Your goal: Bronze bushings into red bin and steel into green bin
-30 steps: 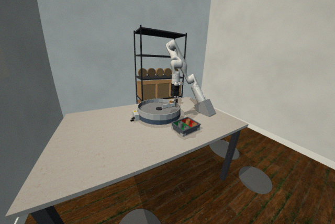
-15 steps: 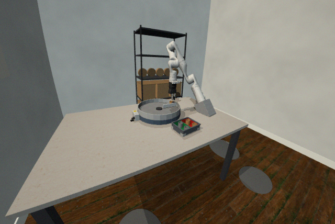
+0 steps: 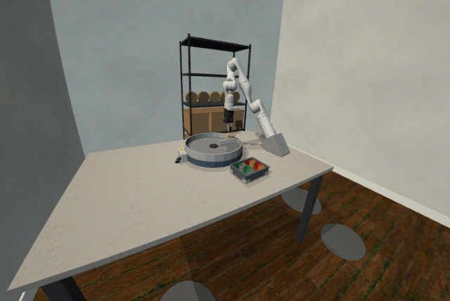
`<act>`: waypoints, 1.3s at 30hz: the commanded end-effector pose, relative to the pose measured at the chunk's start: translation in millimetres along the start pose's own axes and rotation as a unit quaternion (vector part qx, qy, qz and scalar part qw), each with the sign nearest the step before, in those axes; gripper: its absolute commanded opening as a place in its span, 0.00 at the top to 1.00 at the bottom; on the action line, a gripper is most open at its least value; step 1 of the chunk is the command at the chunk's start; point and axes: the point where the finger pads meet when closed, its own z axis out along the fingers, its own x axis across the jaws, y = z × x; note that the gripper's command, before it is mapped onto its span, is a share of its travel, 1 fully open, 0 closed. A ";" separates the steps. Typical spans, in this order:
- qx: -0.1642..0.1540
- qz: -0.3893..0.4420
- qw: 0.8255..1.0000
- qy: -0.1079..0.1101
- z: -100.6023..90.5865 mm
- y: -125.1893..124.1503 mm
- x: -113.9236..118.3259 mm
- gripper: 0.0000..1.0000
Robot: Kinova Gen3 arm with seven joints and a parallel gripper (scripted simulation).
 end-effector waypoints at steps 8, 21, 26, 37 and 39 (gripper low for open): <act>0.002 0.005 1.000 0.004 -2.9 10.5 0.5 0.55; 0.003 0.006 1.000 0.005 -3.1 8.1 0.9 0.55; 0.001 0.005 1.000 0.004 -2.9 10.8 0.5 0.55; 0.005 0.007 1.000 0.005 -11.3 -0.9 5.2 0.55; 0.005 0.007 1.000 0.005 -11.3 -0.9 5.2 0.55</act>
